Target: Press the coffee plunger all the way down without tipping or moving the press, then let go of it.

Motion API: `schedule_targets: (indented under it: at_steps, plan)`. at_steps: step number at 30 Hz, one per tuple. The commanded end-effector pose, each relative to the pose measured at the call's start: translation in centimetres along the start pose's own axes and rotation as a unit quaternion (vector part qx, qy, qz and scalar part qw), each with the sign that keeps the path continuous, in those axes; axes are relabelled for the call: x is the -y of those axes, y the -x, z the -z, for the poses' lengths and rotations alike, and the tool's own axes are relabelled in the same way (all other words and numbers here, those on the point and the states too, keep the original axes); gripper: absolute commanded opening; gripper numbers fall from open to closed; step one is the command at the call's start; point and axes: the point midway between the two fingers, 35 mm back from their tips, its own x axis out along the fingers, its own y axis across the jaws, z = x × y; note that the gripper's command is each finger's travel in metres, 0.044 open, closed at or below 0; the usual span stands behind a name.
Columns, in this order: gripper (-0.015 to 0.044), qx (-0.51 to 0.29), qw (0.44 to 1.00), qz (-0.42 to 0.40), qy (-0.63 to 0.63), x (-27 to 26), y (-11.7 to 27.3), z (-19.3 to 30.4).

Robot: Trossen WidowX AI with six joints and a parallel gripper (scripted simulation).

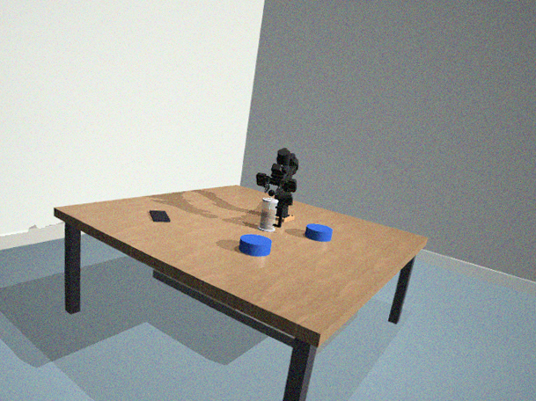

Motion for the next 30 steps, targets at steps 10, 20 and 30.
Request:
schedule_targets:
  at_steps: [10, 20, 30]
  plan:
    - [0.0440, -0.001, 1.000, 0.000, 0.000, 0.0, 0.1, -0.1]
    - [0.0440, -0.008, 1.000, 0.001, 0.005, -0.1, 5.0, -6.1]
    - [0.0440, -0.008, 1.000, 0.001, 0.005, -0.1, 5.0, -6.1]
